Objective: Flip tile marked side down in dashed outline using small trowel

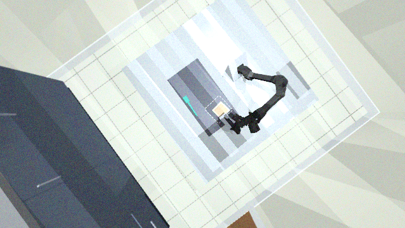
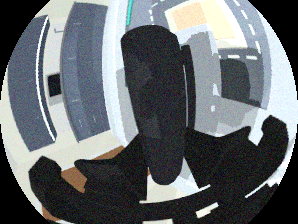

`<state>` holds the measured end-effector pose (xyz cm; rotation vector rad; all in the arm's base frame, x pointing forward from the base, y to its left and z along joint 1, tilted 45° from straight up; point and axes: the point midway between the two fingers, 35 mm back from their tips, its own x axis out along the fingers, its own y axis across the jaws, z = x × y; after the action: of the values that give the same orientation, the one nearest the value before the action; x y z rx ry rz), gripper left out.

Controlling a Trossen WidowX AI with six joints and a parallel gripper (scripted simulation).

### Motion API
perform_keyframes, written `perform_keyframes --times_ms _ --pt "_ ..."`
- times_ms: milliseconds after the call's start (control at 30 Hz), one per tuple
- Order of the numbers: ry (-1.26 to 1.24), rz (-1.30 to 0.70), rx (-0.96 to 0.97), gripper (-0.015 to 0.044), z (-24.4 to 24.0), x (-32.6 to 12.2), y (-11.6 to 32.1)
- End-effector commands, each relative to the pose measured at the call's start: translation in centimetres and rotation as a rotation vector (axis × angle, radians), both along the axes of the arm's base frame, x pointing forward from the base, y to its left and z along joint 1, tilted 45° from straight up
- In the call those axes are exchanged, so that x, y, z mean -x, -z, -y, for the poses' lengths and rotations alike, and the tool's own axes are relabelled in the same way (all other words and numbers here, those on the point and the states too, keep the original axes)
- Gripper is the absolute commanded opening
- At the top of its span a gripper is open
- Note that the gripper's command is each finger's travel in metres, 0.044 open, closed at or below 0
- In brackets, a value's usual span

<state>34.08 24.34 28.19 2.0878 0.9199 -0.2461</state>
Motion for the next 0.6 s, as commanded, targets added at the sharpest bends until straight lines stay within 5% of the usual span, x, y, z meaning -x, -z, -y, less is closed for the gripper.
perform_keyframes --times_ms 0,567 --pt "0.008 -0.006 0.051 0.0 1.7 -1.8 1.8" --pt "0.06 -0.085 0.21 0.0 9.2 -6.0 8.9"
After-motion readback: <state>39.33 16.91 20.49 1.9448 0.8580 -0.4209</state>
